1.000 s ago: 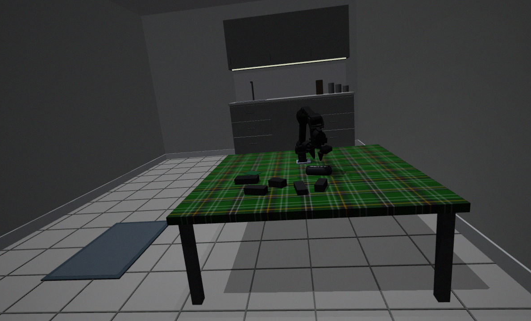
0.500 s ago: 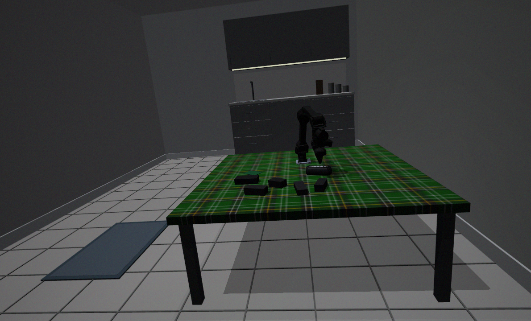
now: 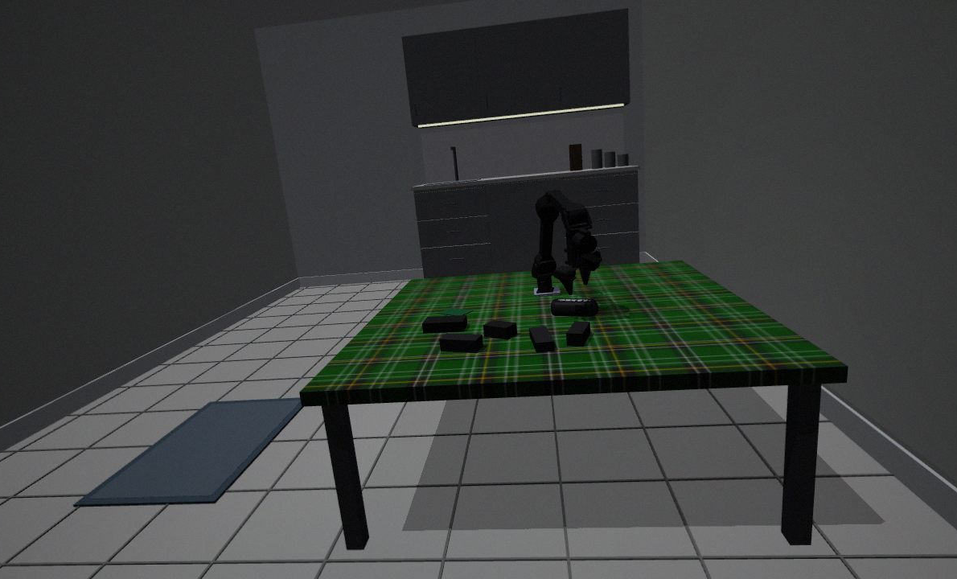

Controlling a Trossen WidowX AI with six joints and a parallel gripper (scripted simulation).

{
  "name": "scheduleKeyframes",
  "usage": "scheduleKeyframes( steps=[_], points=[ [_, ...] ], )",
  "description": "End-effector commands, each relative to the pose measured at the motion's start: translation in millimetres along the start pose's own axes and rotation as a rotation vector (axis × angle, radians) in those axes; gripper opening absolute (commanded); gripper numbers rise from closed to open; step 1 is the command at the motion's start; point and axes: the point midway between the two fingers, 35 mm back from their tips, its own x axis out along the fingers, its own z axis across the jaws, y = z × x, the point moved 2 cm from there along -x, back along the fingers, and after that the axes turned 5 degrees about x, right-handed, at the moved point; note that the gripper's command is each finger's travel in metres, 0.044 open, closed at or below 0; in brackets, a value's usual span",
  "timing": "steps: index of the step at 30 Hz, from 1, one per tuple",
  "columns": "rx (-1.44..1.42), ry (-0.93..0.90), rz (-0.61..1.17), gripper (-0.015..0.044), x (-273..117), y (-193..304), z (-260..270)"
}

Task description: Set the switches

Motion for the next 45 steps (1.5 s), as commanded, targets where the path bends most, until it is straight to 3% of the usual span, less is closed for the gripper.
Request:
scheduleKeyframes(
  steps=[1,40,45],
  points=[
    [0.759,0.037,-0.038,0.044,2,-4,10],
    [2.687,-0.077,-0.185,0.044,10,-17,38],
    [2.766,-0.088,-0.189,0.044,10,-17,38]
  ],
)
